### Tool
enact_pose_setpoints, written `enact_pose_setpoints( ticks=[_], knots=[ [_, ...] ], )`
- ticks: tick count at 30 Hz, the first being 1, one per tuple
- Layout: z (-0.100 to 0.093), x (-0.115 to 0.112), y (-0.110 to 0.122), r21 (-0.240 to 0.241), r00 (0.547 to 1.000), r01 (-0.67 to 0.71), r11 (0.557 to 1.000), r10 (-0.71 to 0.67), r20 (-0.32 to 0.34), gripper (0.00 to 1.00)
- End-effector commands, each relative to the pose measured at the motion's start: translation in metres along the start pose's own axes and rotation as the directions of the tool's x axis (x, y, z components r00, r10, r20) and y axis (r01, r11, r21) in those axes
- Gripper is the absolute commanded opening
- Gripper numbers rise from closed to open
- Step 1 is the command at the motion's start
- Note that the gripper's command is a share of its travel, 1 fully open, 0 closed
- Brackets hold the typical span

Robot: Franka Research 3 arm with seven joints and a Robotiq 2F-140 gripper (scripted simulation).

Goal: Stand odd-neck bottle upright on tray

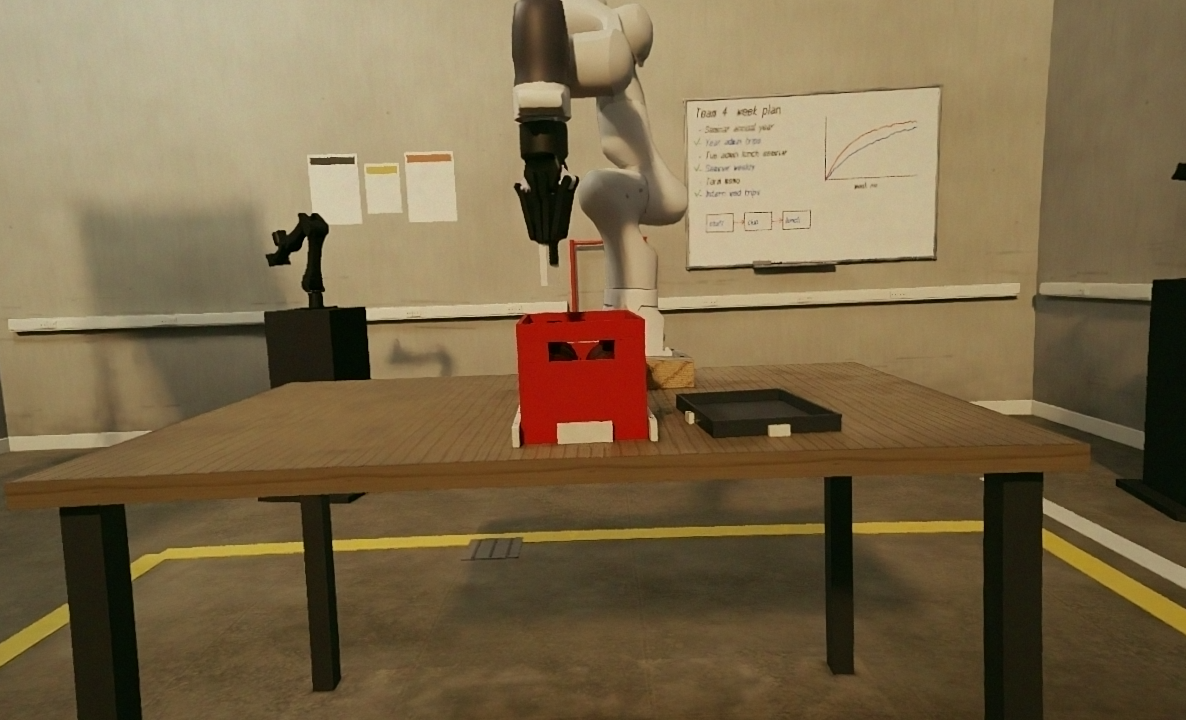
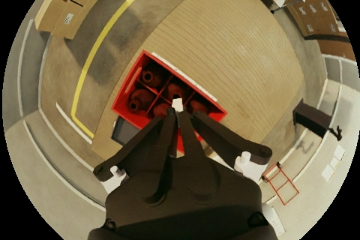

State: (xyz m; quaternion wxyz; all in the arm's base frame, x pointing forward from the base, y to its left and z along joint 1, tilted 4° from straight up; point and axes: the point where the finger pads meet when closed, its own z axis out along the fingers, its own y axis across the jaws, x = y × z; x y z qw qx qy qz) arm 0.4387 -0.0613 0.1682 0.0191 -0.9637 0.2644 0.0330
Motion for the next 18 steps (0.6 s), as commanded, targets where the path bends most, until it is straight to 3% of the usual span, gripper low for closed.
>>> enact_pose_setpoints(
  ticks=[1, 17, 18],
  knots=[
    [-0.0003, 0.0005, -0.0004, 0.003, 1.0, 0.004, 1.0, -0.004, -0.002, 0.1],
    [0.0007, 0.0022, -0.0044, 0.003, 1.0, 0.004, 1.0, -0.004, -0.003, 0.1],
    [0.0007, 0.0022, -0.0044, 0.003, 1.0, 0.004, 1.0, -0.004, -0.003, 0.44]
  ],
)
